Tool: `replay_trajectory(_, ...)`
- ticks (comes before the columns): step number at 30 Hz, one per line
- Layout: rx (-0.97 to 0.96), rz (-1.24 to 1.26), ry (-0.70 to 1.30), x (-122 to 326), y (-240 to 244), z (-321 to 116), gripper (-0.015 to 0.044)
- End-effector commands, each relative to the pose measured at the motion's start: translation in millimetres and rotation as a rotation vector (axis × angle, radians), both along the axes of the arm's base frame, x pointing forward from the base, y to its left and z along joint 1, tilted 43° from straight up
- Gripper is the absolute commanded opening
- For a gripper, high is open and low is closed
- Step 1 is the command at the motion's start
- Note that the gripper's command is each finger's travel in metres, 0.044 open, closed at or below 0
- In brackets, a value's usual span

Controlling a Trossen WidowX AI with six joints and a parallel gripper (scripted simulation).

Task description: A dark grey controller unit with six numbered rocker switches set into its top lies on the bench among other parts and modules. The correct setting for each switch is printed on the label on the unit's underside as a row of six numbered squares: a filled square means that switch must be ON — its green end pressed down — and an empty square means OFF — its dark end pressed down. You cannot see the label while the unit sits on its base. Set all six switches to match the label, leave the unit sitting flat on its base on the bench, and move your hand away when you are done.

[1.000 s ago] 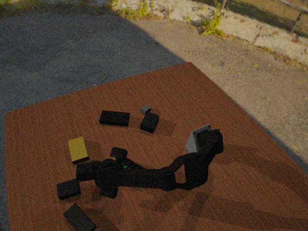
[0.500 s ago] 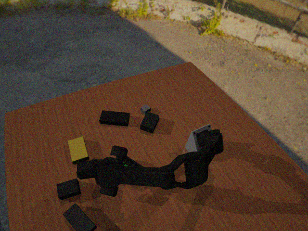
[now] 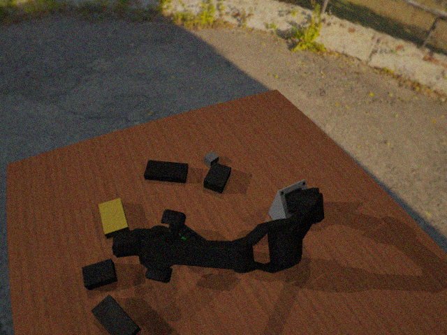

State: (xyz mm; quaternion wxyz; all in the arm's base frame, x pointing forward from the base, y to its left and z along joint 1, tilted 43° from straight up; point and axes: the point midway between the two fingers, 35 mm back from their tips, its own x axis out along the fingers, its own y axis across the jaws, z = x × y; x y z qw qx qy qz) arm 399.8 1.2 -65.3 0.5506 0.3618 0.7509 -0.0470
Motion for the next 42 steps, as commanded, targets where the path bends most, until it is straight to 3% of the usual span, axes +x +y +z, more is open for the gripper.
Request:
replay_trajectory(1,-0.003,0.008,0.027,-9,-1,-7,0.0000)
replay_trajectory(11,-0.003,0.008,0.025,26,6,73,0.0000)
replay_trajectory(15,-0.002,-0.005,0.036,26,4,72,0.0000)
replay_trajectory(21,0.007,-0.303,0.317,9,-35,34,0.0000)
replay_trajectory(42,0.009,-0.303,0.316,10,-23,21,0.0000)
